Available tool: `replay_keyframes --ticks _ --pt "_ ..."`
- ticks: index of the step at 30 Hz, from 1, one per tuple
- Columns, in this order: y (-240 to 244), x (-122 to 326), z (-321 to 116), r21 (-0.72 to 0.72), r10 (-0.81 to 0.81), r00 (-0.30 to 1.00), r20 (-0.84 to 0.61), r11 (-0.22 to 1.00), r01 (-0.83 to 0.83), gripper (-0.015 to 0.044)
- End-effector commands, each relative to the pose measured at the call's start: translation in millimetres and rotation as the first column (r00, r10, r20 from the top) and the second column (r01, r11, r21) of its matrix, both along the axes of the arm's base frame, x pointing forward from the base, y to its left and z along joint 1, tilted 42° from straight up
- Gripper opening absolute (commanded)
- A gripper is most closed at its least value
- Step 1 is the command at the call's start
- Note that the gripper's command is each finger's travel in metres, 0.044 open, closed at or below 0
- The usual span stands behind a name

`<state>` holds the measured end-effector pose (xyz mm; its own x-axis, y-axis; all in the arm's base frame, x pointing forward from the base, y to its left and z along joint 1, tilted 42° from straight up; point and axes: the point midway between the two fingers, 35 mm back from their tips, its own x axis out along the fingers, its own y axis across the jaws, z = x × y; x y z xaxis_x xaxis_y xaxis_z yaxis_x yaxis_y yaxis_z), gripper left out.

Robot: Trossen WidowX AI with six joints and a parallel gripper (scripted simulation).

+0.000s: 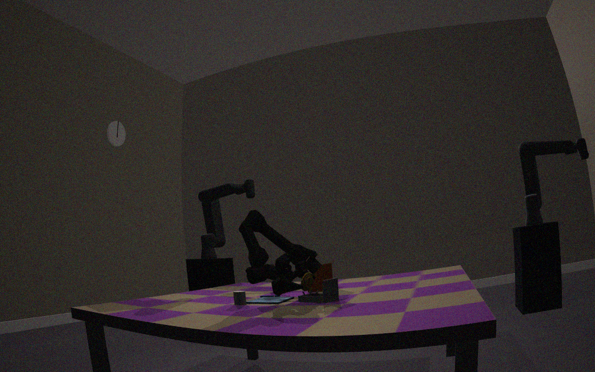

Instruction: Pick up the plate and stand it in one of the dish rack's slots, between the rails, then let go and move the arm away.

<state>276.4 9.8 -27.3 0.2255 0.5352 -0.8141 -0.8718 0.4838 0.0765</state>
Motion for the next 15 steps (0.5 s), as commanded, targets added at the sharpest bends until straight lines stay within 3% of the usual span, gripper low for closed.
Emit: replay_keyframes --ticks 1,10,15 --pt "-3.6 -1.3 2.8 0.017 0.063 0.991 0.118 0.998 -0.066 0.0000" --pt "-12.8 -3.9 9.3 -0.013 0.175 0.917 0.359 0.983 -0.183 0.0000" --pt "-13.5 -4.2 9.9 -0.018 0.183 0.908 0.376 0.982 -0.190 0.0000"
